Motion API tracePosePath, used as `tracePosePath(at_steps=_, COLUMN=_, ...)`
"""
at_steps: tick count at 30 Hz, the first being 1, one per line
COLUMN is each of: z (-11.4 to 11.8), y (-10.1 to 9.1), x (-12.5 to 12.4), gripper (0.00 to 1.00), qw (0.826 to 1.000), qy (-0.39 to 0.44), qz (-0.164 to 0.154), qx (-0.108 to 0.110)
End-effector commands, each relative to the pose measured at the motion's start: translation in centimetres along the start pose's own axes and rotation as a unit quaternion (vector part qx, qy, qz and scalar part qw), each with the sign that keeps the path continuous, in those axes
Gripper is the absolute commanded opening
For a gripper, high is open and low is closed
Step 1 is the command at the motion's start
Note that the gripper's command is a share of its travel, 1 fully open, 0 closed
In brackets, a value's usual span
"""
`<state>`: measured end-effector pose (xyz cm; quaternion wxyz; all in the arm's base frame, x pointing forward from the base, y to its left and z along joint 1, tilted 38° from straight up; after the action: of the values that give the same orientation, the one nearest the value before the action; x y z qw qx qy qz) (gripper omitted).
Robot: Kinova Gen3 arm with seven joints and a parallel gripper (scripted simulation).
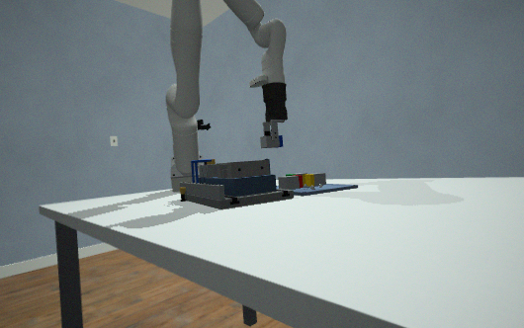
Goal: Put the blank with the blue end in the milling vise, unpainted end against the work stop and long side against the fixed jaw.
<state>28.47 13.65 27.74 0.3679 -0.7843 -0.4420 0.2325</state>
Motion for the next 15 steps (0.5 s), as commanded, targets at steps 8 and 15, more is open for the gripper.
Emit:
tracePosePath(at_steps=8, z=0.02, y=0.09, x=0.02, gripper=0.00, qw=1.000, qy=0.000, qz=-0.001, qx=0.000)
tracePosePath(at_steps=15, z=0.02, y=0.14, x=0.01, gripper=0.00, qw=1.000, qy=0.000, qz=-0.001, qx=0.000)
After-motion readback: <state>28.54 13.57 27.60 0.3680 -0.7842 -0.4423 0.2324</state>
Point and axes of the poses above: the point where the finger pads meet when closed, its own y axis out along the fingers, its own z axis across the jaws, x = y × z, the point moved 4 cm from there along -y, back along the fingers, and after that the axes turned 12 degrees about y, right-handed, at the moved point
